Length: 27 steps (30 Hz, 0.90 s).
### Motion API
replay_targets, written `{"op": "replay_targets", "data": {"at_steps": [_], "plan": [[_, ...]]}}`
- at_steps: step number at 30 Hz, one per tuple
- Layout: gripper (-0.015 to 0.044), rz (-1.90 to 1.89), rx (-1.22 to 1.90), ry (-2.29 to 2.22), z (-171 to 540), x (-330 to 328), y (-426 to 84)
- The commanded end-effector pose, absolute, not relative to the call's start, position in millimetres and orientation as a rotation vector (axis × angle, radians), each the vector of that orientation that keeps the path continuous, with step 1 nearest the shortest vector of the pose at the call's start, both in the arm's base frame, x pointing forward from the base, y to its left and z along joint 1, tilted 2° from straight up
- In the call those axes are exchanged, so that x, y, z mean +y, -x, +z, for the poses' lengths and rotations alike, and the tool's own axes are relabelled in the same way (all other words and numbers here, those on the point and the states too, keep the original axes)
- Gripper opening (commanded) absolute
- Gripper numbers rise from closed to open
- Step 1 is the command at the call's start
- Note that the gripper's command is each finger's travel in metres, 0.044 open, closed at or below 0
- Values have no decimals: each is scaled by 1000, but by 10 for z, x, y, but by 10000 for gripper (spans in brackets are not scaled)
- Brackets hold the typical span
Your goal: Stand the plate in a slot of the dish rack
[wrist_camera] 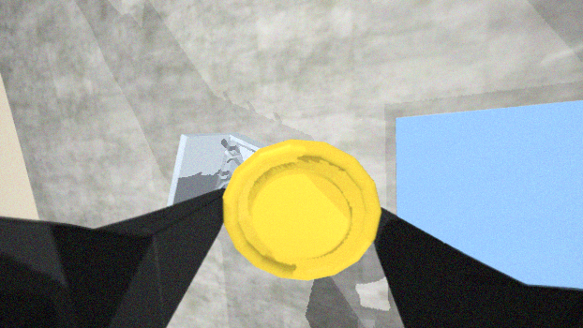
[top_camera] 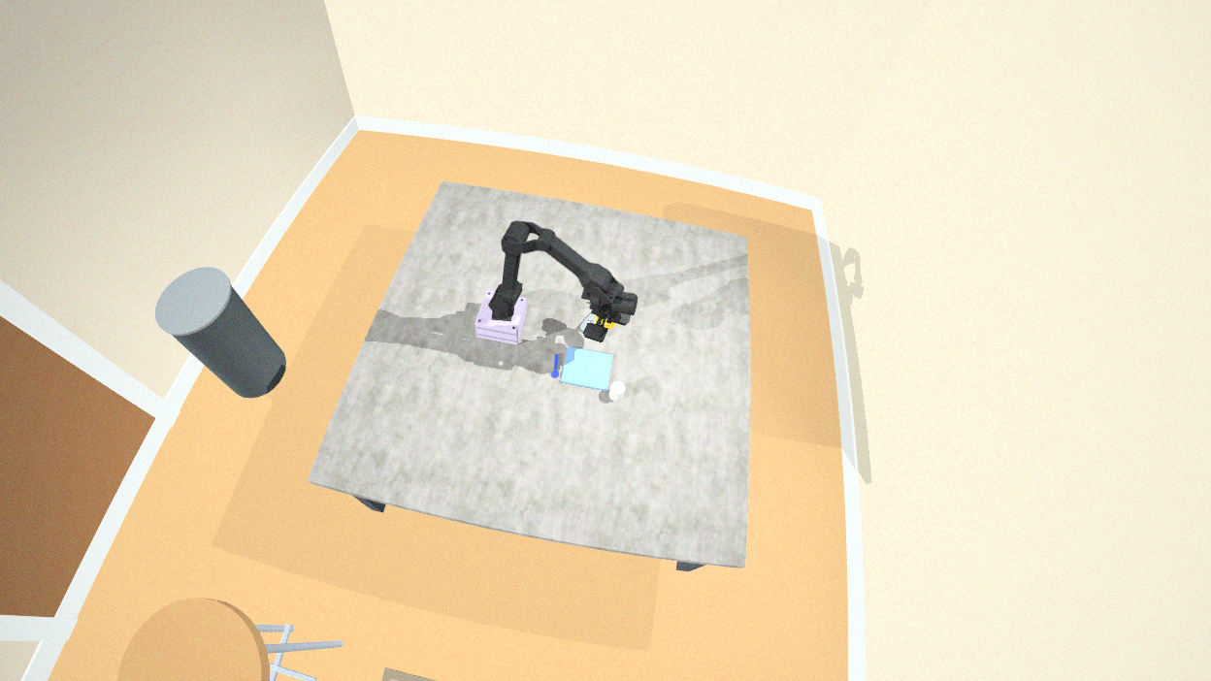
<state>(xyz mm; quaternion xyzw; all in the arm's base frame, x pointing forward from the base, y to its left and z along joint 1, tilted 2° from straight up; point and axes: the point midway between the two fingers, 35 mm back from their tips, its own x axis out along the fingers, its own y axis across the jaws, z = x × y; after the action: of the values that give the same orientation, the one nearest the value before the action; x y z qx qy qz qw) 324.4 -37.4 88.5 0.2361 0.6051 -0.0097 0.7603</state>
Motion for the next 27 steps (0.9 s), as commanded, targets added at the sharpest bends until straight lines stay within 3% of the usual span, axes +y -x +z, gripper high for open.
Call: {"op": "replay_targets", "data": {"at_steps": [1,27], "plan": [[0,73,1272,-517,749,-356,-3323],[0,639,703,-352,270,-306,-3498]]}}
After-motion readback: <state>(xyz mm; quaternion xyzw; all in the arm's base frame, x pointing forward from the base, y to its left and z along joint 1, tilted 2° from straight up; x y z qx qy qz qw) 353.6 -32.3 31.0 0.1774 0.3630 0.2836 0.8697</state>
